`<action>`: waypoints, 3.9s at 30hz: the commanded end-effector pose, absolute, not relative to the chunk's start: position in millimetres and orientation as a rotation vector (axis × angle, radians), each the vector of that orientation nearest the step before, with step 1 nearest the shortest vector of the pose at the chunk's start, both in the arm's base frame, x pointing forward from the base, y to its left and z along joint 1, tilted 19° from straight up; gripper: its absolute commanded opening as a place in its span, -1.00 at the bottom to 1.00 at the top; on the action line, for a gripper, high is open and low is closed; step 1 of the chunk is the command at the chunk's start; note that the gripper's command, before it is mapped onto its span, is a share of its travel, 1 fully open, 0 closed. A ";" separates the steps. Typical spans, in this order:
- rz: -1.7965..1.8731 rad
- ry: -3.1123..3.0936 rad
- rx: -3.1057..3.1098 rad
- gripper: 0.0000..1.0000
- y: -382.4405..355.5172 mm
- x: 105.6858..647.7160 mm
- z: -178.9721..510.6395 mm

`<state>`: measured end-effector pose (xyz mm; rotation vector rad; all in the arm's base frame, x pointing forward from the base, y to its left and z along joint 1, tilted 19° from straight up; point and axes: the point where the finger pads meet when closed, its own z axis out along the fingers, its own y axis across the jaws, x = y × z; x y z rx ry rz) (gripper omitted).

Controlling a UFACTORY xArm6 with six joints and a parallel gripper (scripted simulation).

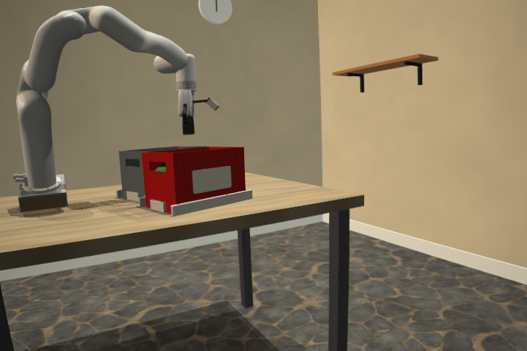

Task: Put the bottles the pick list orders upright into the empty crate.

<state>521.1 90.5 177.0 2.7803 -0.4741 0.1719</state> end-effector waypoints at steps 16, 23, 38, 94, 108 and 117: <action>0.176 -0.474 2.782 0.29 91.5 521.9 179.7; 0.176 -0.474 2.782 0.29 91.5 521.8 179.7; 0.176 -0.474 2.782 0.29 91.5 521.8 179.7; 0.176 -0.474 2.780 0.29 -121.1 402.2 244.7; 0.176 -0.474 2.779 0.29 -129.7 397.4 247.3; 0.176 -0.474 2.779 0.29 -132.8 398.0 238.5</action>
